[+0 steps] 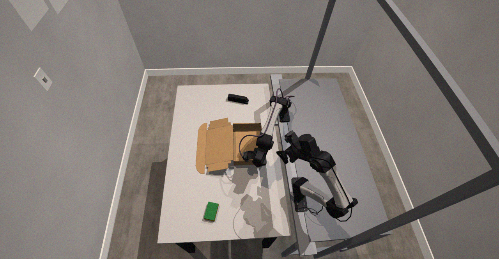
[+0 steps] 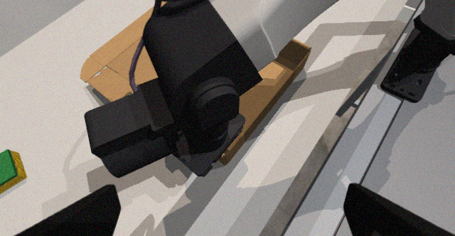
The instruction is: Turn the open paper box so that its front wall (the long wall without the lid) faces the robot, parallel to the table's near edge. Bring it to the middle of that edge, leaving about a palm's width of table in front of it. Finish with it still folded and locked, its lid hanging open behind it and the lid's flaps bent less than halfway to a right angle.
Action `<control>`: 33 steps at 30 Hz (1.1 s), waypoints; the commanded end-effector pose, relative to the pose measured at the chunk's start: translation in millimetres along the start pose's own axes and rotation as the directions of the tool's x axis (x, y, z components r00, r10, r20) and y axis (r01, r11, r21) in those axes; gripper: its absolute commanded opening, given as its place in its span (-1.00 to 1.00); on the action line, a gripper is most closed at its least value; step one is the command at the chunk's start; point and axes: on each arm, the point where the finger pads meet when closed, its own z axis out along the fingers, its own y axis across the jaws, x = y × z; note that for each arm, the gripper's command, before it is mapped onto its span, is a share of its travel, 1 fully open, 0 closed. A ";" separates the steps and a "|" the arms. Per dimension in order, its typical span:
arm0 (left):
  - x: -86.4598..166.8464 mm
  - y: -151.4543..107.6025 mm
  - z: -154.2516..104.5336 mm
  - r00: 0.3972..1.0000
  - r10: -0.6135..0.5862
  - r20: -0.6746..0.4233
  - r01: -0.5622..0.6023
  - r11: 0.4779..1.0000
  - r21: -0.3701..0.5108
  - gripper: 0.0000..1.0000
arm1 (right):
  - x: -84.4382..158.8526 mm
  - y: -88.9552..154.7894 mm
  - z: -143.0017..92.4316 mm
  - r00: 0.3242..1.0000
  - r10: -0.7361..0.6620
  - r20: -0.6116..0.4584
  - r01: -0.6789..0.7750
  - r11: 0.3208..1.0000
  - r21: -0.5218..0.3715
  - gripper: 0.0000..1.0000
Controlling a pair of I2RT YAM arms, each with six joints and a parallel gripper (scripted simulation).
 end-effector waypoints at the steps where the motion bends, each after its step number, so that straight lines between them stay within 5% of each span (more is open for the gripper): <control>1: -3.3 0.5 -1.2 1.000 -0.002 0.012 0.002 1.000 -0.003 1.00 | -1.9 5.3 -48.8 0.999 0.004 0.040 -0.001 0.998 -0.061 0.36; 4: -3.3 0.5 -1.2 1.000 -0.002 0.012 0.002 1.000 -0.003 1.00 | -2.3 6.1 -50.6 0.999 0.004 0.041 -0.001 0.998 -0.064 1.00; 7: -3.3 0.5 -1.2 1.000 -0.002 0.012 0.002 1.000 -0.003 1.00 | -2.9 8.7 -69.3 0.999 0.006 0.049 -0.003 0.997 -0.075 1.00; 14: -3.3 0.5 -1.2 1.000 -0.002 0.012 0.002 1.000 -0.003 1.00 | 6.4 6.8 -73.8 1.000 -0.012 0.003 0.012 1.000 0.017 1.00; 22: -3.3 0.5 -1.2 1.000 -0.002 0.012 0.002 1.000 -0.003 1.00 | -12.6 -3.3 -119.1 0.995 -0.081 0.061 0.085 0.994 -0.066 1.00; 33: -3.3 0.5 -1.2 1.000 -0.002 0.012 0.002 1.000 -0.003 1.00 | -22.9 -28.5 -137.2 0.935 -0.327 0.138 0.347 0.924 -0.159 1.00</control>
